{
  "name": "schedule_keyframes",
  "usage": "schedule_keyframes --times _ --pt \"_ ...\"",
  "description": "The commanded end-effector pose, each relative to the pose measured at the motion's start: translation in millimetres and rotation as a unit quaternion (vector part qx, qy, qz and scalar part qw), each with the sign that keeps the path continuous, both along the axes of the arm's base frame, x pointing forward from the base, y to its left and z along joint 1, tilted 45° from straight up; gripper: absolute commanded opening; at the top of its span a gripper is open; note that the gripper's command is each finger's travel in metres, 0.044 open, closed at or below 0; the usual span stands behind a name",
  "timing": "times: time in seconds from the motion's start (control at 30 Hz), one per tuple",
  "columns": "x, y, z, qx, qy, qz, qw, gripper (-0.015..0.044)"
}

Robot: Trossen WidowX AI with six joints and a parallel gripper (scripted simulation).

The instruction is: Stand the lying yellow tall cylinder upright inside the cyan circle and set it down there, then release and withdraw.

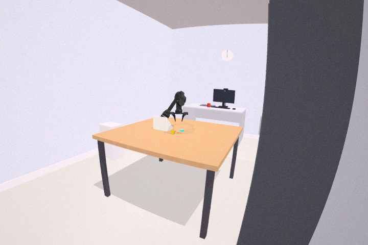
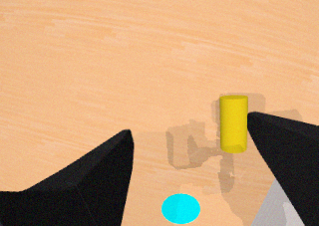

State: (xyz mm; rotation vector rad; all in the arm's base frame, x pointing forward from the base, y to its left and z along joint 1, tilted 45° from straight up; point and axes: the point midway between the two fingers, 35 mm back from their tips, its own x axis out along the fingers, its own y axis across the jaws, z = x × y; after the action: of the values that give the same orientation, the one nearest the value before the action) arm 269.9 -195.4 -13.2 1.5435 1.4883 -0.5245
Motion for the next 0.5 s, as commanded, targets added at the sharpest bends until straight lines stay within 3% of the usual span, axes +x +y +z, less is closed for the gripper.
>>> schedule_keyframes --times 0.0,0.2,0.47 --pt "-35 6 -12 0.042 0.03 0.008 0.999 0.0309" --pt "-61 11 -18 0.079 0.046 0.011 0.996 0.0309" --pt "-58 23 -35 0.079 0.047 0.013 0.996 0.0309"
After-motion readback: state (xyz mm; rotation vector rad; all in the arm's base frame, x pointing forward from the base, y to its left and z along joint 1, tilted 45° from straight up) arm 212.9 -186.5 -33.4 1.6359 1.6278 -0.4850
